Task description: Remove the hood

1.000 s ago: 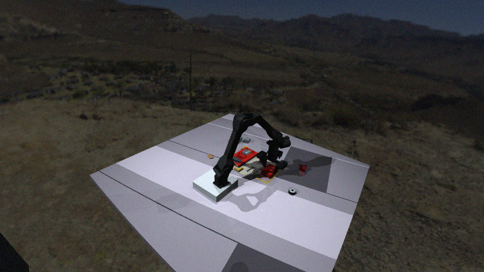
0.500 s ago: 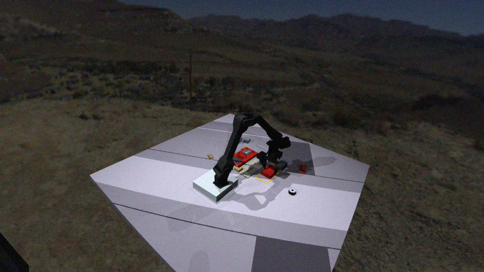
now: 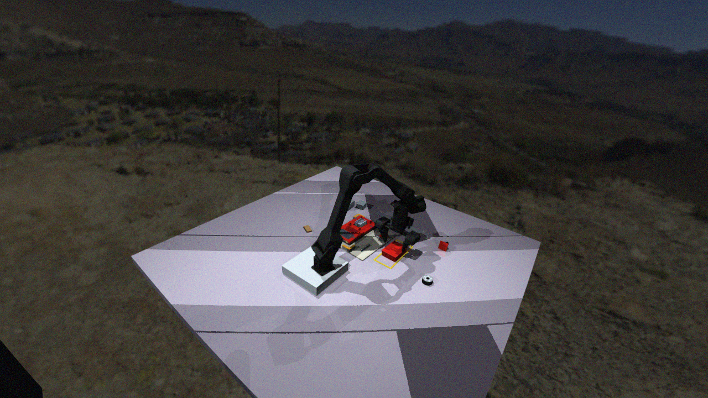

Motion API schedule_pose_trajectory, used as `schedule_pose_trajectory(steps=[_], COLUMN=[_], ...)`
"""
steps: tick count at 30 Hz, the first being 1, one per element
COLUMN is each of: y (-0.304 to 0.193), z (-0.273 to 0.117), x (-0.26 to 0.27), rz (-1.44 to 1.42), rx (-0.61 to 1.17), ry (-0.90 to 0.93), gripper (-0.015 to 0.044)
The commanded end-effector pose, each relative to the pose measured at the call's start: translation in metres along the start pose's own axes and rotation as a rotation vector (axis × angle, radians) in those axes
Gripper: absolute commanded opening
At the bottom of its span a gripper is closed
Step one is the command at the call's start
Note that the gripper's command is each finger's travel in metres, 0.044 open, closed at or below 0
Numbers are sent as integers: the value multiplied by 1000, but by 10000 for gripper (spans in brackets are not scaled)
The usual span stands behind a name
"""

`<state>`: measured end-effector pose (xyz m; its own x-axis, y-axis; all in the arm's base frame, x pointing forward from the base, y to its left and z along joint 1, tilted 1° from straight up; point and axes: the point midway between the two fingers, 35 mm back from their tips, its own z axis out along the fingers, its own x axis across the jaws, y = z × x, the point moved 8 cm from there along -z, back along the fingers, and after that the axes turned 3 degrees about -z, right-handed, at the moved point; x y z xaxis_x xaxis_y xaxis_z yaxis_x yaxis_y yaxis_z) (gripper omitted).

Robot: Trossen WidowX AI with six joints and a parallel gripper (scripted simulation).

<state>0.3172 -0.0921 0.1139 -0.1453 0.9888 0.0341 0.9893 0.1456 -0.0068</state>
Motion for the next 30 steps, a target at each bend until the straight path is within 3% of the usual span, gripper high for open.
schedule_pose_trajectory(steps=[1, 30], y=[1, 0], z=[-47, -50], x=[0, 0], rz=[-1, -1], rx=[-29, -29], ry=[-19, -19], gripper=[440, 440])
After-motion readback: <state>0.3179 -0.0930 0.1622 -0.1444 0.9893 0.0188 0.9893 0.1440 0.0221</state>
